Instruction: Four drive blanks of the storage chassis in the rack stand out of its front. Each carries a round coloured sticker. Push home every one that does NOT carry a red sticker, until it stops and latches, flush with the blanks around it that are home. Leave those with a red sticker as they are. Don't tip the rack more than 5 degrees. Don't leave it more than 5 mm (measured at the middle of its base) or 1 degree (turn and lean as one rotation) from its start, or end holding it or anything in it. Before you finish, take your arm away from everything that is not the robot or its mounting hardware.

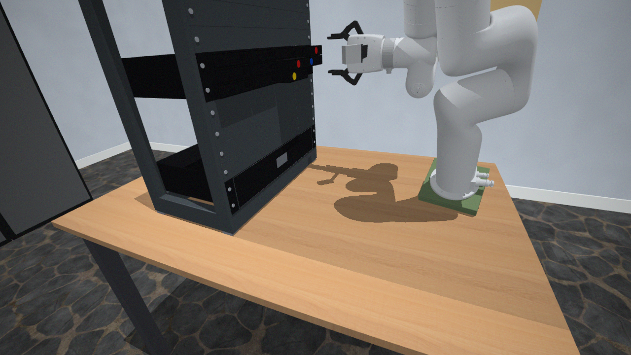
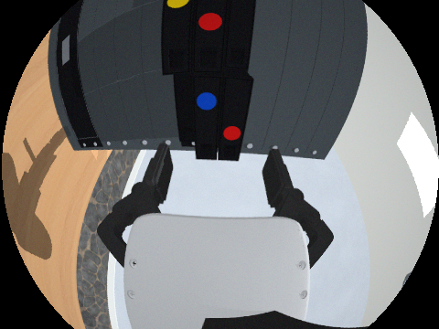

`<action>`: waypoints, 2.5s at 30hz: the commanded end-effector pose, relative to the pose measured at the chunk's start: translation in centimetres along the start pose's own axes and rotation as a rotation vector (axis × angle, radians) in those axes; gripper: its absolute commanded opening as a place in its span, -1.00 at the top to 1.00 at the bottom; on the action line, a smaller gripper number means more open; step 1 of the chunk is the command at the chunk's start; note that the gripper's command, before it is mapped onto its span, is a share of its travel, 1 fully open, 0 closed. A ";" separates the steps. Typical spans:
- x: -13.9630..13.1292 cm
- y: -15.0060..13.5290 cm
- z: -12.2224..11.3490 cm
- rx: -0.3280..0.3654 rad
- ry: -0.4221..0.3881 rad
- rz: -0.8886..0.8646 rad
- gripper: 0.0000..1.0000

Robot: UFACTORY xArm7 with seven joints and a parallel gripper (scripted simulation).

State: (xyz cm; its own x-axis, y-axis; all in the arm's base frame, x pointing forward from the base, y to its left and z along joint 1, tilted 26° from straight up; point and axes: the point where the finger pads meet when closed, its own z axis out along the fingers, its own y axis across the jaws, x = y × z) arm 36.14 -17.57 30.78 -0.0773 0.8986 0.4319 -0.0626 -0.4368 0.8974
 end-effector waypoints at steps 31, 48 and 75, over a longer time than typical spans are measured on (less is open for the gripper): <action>0.0 0.1 0.0 -0.002 0.000 -0.002 1.00; 0.0 0.1 0.0 -0.002 0.000 -0.002 1.00; 2.3 -0.8 -0.5 -0.002 0.000 -0.002 1.00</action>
State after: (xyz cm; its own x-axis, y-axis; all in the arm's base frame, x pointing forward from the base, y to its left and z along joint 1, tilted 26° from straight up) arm 35.84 -16.41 30.84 -0.0776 0.8987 0.4317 -0.0623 -0.4365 0.8975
